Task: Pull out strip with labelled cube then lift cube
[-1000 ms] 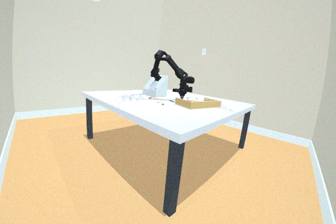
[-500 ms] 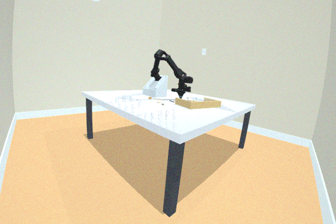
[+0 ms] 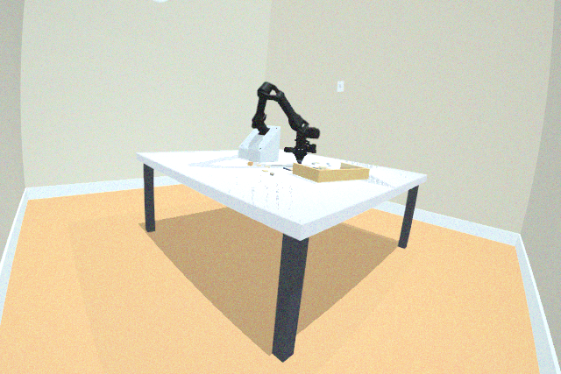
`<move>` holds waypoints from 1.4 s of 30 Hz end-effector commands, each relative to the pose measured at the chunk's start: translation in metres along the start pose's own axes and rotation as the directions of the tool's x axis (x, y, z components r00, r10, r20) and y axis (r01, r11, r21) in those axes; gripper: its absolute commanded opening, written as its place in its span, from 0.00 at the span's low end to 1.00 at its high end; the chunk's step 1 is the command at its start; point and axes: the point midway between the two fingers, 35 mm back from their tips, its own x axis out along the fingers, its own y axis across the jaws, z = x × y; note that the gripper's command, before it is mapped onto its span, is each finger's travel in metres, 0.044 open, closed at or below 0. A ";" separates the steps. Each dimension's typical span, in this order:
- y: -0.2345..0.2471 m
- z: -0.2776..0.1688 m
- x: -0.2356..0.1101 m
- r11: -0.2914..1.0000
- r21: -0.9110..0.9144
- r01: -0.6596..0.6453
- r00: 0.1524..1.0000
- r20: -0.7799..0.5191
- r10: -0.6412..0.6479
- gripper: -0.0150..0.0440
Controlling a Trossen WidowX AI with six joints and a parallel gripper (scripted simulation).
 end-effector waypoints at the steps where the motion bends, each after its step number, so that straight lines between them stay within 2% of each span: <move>1: -0.002 -0.016 0.004 1.000 -0.012 0.002 1.000 -0.028 -0.002 0.25; 42: -0.002 -0.072 0.003 1.000 -0.015 0.002 1.000 -0.031 -0.002 0.25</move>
